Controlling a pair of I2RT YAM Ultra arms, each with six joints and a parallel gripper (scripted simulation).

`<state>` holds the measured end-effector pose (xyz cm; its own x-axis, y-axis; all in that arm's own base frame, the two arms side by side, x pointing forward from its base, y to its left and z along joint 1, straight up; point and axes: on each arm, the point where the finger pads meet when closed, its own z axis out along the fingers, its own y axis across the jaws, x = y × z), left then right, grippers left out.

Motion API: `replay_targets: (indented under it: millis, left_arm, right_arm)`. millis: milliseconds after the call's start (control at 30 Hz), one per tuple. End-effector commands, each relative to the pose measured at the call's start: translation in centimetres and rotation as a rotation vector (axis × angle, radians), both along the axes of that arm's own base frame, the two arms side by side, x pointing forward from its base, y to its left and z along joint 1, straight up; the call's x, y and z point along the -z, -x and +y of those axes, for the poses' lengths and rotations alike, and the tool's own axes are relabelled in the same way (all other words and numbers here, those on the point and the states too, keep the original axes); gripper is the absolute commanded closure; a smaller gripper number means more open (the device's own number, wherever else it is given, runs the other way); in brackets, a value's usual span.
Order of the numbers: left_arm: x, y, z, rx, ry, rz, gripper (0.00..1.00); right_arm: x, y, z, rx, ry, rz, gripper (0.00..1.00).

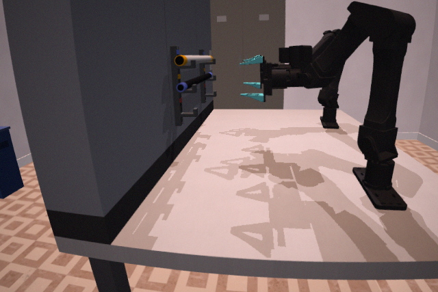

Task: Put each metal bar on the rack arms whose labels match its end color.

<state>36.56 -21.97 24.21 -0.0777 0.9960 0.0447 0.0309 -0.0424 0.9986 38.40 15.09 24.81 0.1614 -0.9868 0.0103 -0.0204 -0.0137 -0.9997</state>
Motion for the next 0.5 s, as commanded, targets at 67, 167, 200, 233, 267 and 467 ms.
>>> replay_targets:
  millis: [67,167,200,233,267,467]
  left_arm:
    - [0.0,-1.6,0.1,-0.003,0.042,-0.031,0.00]
    - [0.6,-2.2,0.2,-0.003,0.042,-0.031,0.00]
    - [0.8,-2.5,0.2,-0.003,0.042,-0.031,0.00]
    - [1.0,-2.7,0.2,-0.003,0.042,-0.031,0.00]
    - [1.2,-2.9,0.2,-0.003,0.042,-0.031,0.00]
    - [2.0,-3.8,0.3,-0.003,0.042,-0.031,0.00]
  right_arm:
    - [0.6,-1.3,0.1,0.001,-0.014,-0.020,0.00]
    - [1.2,-1.9,0.2,0.001,-0.014,-0.020,0.00]
    - [1.4,-2.1,0.3,0.001,-0.014,-0.020,0.00]
    - [1.6,-2.4,0.3,0.001,-0.014,-0.020,0.00]
    - [1.8,-2.6,0.3,0.001,-0.014,-0.020,0.00]
    - [2.6,-3.5,0.5,0.001,-0.014,-0.020,0.00]
